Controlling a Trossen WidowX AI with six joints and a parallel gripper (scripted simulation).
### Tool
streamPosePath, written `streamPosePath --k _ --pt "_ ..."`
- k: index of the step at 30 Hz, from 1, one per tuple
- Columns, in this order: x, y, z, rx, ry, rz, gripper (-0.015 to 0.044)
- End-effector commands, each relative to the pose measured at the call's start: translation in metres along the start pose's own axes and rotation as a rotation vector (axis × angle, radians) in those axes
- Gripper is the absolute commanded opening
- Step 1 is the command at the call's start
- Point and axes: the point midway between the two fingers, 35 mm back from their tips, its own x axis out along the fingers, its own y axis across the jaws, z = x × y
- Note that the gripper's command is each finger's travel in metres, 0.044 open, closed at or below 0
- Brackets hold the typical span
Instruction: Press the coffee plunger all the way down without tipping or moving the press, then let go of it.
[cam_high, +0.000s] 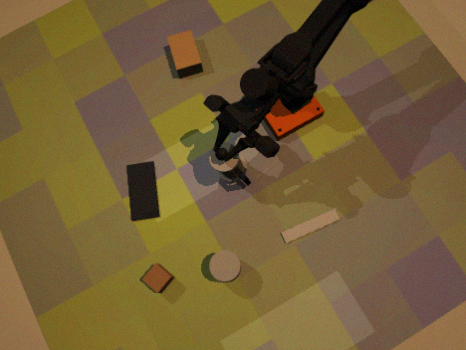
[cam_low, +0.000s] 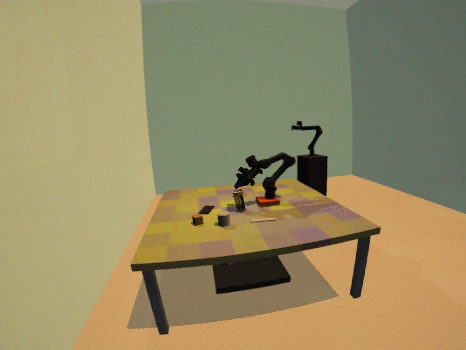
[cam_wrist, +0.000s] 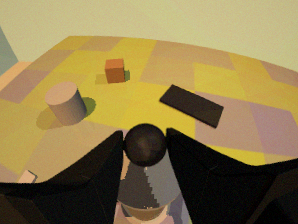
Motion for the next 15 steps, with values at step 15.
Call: streamPosePath --k 15 --pt "0.0011 0.0 0.0005 0.0 0.001 0.0 0.0115"
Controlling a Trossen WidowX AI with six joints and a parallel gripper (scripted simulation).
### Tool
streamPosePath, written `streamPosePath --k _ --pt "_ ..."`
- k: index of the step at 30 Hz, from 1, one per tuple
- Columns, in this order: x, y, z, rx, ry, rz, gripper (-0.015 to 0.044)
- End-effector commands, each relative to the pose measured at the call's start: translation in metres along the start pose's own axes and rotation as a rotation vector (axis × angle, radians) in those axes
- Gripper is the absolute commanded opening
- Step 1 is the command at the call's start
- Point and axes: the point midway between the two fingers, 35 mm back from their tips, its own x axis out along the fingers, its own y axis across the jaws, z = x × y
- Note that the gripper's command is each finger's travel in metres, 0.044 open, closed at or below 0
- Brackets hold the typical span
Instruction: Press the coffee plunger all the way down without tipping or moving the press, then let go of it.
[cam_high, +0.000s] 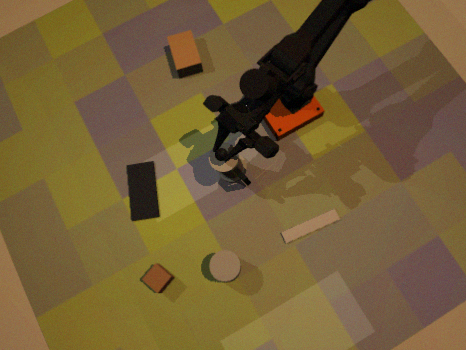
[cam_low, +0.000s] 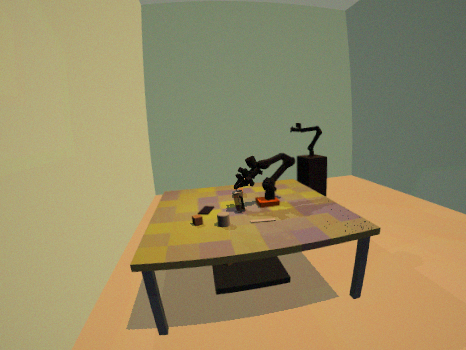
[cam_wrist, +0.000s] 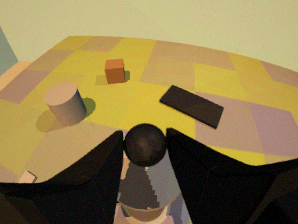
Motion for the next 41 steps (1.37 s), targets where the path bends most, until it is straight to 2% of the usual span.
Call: streamPosePath --k 1,3,15,16,22,29,41 --pt "0.0 0.0 0.0 0.0 0.001 0.0 0.0115" --pt "0.0 0.0 0.0 0.0 0.001 0.0 0.0115" --pt "0.0 0.0 0.0 0.0 0.001 0.0 0.043" --pt "0.0 0.0 0.0 0.0 0.001 0.0 0.044" --pt "-0.011 0.001 0.014 -0.001 0.006 0.0 0.044" --pt "-0.061 0.001 0.054 -0.006 0.022 -0.002 0.044" --pt "-0.061 0.001 0.053 -0.006 0.022 -0.002 0.044"
